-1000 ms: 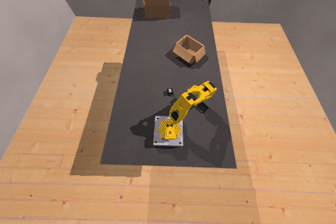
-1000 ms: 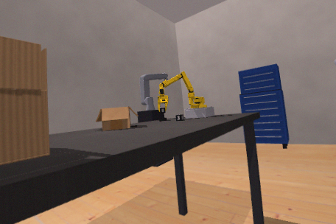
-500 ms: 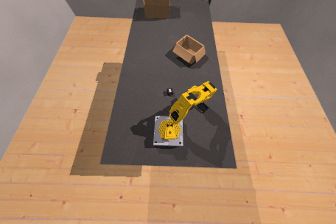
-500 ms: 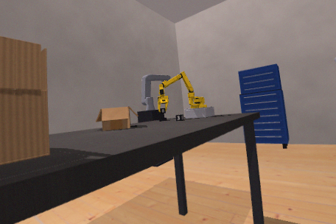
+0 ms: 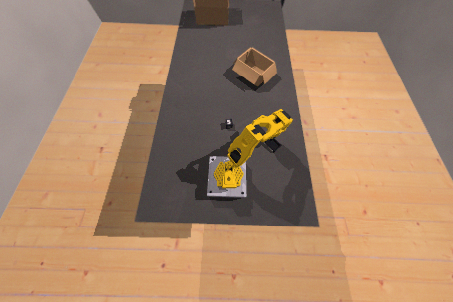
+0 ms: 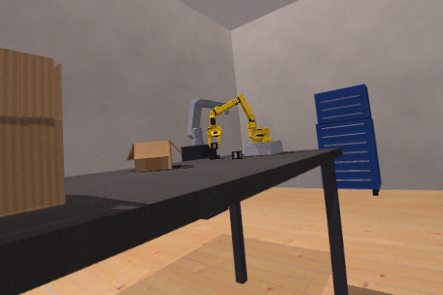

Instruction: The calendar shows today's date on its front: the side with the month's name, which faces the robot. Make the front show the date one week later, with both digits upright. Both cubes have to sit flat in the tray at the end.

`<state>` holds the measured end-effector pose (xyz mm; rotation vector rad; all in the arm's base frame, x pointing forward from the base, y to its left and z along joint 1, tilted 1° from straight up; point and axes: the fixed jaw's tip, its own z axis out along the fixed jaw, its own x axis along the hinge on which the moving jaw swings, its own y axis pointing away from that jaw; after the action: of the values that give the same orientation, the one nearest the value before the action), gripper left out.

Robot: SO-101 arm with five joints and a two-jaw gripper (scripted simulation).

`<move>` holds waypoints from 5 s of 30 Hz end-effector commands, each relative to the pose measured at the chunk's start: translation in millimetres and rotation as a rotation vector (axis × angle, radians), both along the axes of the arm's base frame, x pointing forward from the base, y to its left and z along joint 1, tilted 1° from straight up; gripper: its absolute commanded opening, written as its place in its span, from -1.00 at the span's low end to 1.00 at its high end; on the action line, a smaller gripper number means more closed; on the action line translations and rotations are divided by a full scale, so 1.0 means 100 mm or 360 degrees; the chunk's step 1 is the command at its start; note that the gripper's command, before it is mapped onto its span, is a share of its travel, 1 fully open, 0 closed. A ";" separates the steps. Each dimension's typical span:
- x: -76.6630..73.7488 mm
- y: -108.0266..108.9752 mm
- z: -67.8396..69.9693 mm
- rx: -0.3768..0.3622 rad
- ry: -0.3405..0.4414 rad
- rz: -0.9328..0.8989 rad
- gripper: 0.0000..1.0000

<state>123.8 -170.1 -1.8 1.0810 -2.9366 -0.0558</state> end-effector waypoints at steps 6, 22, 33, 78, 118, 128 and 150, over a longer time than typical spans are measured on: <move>0.00 -0.02 0.00 0.0007 0.0001 0.0016 -1.00; 0.00 -0.02 -0.05 0.0007 0.0001 0.0020 -1.00; -0.01 -0.02 -0.07 0.0007 0.0001 0.0020 -1.00; -0.03 0.02 -0.24 0.0007 0.0001 0.0021 -1.00; -0.03 0.03 -0.36 0.0007 0.0001 0.0022 -1.00; -0.04 0.03 -0.39 0.0007 0.0001 0.0022 -1.00; -0.04 0.03 -0.39 0.0007 0.0001 0.0022 -0.63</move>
<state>124.0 -170.5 -36.9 1.0967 -2.9359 -0.0323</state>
